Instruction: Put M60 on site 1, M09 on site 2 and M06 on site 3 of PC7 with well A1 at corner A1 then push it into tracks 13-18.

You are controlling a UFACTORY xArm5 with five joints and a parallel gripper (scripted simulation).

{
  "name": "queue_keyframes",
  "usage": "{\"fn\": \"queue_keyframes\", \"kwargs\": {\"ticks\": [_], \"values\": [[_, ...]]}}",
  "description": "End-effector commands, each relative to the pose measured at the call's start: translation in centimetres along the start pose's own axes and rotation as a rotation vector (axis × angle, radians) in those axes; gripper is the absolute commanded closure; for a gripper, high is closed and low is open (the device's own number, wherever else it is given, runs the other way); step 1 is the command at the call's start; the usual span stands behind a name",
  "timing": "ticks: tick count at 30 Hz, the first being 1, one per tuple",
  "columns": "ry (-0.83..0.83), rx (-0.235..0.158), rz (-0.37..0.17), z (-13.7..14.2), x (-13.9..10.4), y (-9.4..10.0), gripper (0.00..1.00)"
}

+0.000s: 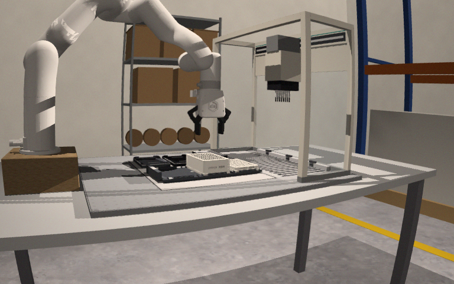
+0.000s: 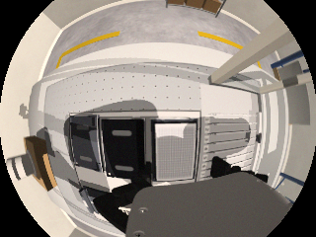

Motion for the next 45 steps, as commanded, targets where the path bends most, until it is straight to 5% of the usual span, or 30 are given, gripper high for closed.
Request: {"fn": "queue_keyframes", "kwargs": {"ticks": [1, 33, 45], "values": [[0.000, -0.005, 0.005, 0.2, 0.0, -0.6, 0.00], [0.000, -0.005, 0.005, 0.2, 0.0, -5.3, 0.00], [0.000, -0.005, 0.005, 0.2, 0.0, -5.3, 0.00]]}}
Point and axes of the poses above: the point where the finger pads meet when closed, its own y axis back along the fingers, its own z axis across the jaws, x = y × z, the point moved 2 cm from there along y, back along the fingers, and after that the axes turned 11 degrees about y, right-handed, at the moved point
